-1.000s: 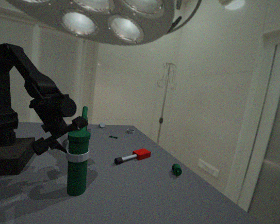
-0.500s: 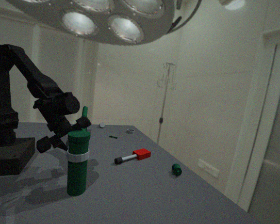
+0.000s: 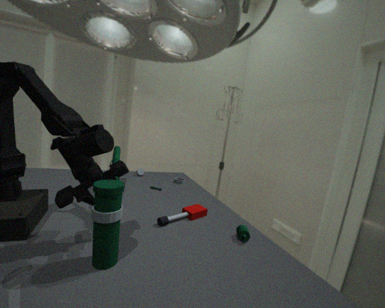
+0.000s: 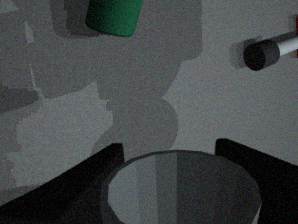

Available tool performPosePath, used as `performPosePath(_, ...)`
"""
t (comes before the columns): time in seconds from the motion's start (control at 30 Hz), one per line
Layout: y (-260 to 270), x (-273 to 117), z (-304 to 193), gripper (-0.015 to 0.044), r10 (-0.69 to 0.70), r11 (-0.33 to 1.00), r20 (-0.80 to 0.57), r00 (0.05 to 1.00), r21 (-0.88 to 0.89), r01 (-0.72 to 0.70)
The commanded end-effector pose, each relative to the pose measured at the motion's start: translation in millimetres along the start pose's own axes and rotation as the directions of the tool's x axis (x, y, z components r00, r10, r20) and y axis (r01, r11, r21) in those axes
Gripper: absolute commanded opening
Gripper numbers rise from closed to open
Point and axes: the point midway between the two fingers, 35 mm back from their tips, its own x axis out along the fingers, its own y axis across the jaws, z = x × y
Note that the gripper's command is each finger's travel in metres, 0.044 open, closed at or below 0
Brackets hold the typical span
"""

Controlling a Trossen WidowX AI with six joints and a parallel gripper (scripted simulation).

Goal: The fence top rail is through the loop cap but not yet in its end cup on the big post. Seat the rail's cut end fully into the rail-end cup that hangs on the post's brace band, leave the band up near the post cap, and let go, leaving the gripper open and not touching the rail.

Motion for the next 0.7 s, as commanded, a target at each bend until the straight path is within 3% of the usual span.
performPosePath(0.0, -4, 2, 0, 0.0000, -0.002, 0.999, -0.025, 1.000, 0.036, 0.003)
performPosePath(0.67, -17, 9, -2, 0.0000, 0.005, 0.984, -0.106, 0.994, 0.179, 0.014)
